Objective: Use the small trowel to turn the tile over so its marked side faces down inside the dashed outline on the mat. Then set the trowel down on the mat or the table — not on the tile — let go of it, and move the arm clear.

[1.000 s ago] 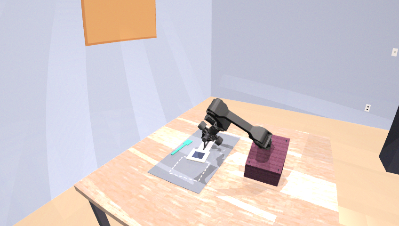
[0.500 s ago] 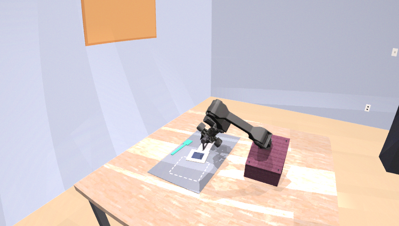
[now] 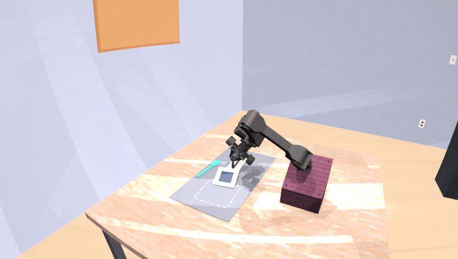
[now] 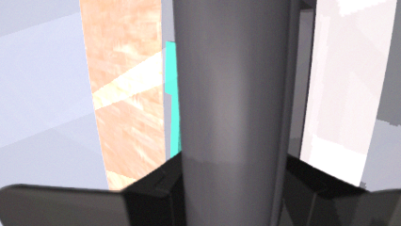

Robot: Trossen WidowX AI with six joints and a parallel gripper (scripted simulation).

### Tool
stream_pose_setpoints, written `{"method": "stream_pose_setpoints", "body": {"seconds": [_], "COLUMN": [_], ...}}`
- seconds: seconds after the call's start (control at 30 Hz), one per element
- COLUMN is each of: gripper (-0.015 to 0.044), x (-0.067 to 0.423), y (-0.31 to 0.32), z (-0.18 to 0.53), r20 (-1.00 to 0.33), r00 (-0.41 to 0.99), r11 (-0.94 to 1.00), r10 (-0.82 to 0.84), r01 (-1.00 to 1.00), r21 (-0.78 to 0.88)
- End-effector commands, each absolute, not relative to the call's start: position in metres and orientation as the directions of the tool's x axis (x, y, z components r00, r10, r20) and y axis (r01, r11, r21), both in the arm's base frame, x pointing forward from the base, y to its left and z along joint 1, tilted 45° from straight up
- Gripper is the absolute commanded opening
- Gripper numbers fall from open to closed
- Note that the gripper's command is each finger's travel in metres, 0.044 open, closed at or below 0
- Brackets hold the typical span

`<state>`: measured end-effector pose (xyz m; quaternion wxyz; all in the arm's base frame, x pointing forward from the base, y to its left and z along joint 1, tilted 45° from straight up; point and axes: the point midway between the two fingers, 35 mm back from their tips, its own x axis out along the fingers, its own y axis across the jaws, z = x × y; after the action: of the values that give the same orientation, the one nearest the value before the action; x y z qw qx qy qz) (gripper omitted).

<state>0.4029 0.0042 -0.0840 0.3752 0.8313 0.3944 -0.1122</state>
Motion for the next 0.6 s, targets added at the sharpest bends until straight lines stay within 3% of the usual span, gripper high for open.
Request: {"method": "stream_pose_setpoints", "body": {"seconds": [0.0, 0.57], "gripper": [0.0000, 0.0000], "x": [0.404, 0.397], "y": [-0.001, 0.015], "z": [-0.067, -0.016], "r20": [-0.470, -0.470], "r00": [0.673, 0.673], "r11": [-0.411, -0.412], "r10": [0.571, 0.572], "r01": [0.730, 0.730], "r21": [0.546, 0.545]}}
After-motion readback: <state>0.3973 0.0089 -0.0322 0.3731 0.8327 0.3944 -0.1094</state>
